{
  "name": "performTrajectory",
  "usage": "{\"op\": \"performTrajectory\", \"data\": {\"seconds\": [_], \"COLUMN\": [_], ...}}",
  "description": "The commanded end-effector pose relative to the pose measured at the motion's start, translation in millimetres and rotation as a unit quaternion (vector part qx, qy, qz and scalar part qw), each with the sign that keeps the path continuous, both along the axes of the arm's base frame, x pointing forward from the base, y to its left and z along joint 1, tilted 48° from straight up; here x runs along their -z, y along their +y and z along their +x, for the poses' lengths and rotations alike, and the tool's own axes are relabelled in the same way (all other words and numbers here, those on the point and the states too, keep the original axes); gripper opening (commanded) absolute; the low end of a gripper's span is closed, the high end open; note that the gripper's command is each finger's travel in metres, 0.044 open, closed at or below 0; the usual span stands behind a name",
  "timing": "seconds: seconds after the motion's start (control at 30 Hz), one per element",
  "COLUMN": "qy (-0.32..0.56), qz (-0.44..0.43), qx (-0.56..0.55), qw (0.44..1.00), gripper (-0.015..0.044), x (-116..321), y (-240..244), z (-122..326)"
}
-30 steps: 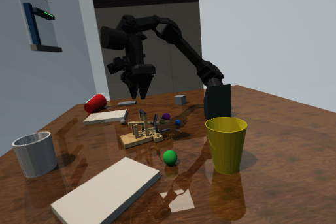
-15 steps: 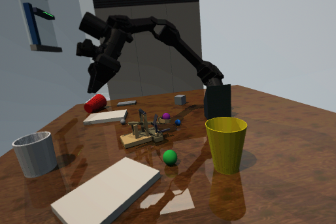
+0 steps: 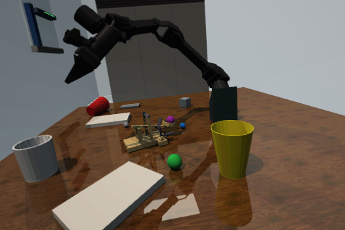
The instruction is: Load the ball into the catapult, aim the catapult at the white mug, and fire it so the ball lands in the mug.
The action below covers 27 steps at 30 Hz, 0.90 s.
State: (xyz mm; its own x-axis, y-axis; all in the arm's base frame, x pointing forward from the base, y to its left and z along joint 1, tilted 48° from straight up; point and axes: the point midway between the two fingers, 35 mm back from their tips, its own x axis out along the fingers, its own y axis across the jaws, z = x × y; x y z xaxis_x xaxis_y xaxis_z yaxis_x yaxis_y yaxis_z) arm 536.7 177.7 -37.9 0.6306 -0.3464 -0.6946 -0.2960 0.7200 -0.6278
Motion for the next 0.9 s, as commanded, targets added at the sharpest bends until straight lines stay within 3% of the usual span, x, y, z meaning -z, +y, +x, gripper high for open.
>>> {"op": "performTrajectory", "data": {"seconds": [0.0, 0.37, 0.87], "qy": [-0.005, -0.005, -0.005], "qz": [-0.002, -0.002, -0.002], "qx": [-0.003, -0.003, -0.003], "qw": [1.000, 1.000, 1.000], "gripper": [0.0440, 0.0440, 0.0046], "x": [-2.0, -2.0, -2.0], "y": [0.9, 0.9, 0.9], "z": [1.9, 1.9, 1.9]}}
